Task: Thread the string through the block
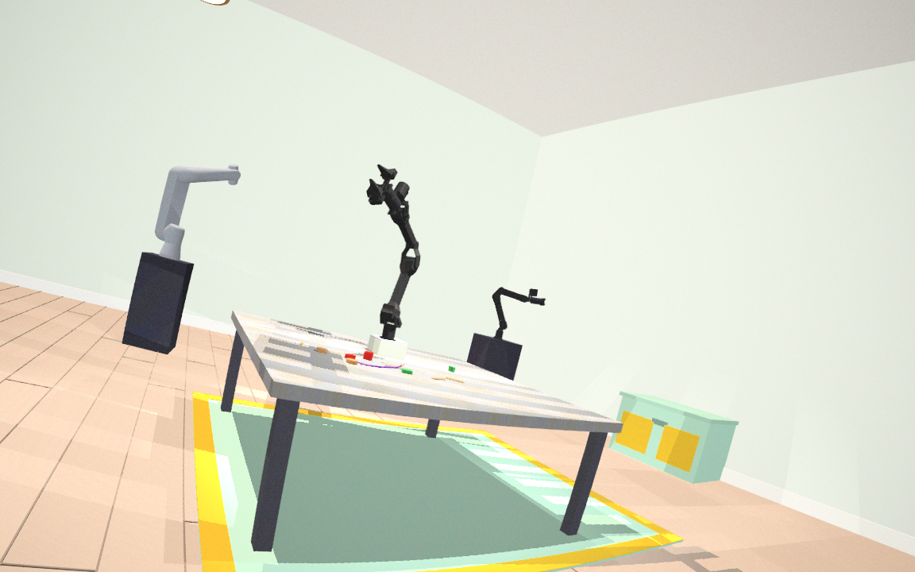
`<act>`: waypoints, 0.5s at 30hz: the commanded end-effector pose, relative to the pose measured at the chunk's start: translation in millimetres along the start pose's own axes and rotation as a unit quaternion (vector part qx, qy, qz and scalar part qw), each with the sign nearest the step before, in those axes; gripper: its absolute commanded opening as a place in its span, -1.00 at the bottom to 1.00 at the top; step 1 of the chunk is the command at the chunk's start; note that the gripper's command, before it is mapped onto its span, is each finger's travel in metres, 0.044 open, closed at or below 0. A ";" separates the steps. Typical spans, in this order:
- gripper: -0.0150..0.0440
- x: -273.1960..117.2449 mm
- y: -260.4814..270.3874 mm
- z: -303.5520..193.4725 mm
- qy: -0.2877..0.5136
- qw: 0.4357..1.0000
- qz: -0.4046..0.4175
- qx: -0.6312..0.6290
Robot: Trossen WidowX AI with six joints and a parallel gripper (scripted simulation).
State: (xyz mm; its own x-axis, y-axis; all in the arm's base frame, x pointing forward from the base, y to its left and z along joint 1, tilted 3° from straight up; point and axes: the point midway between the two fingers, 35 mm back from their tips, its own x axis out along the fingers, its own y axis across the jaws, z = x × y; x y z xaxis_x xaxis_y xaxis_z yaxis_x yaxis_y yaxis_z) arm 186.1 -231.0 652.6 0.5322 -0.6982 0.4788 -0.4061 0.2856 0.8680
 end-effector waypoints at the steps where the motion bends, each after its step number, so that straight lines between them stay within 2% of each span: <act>1: 0.95 0.0 0.0 0.0 0.000 1.000 0.000 0.000; 4: 1.00 3.1 -11.4 -0.5 0.001 1.000 -0.015 -0.023; 8: 1.00 15.7 -78.0 -4.7 0.022 0.982 -0.099 -0.157; 12: 1.00 18.6 -137.0 -10.1 0.060 0.946 -0.167 -0.272; 15: 1.00 14.9 -188.5 -15.7 0.108 0.897 -0.219 -0.369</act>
State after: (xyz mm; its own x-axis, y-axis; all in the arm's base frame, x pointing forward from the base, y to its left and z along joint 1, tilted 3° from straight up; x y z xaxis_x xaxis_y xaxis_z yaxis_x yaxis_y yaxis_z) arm 256.4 -273.1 547.9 0.6572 -0.7371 0.1574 0.2355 0.3992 0.8861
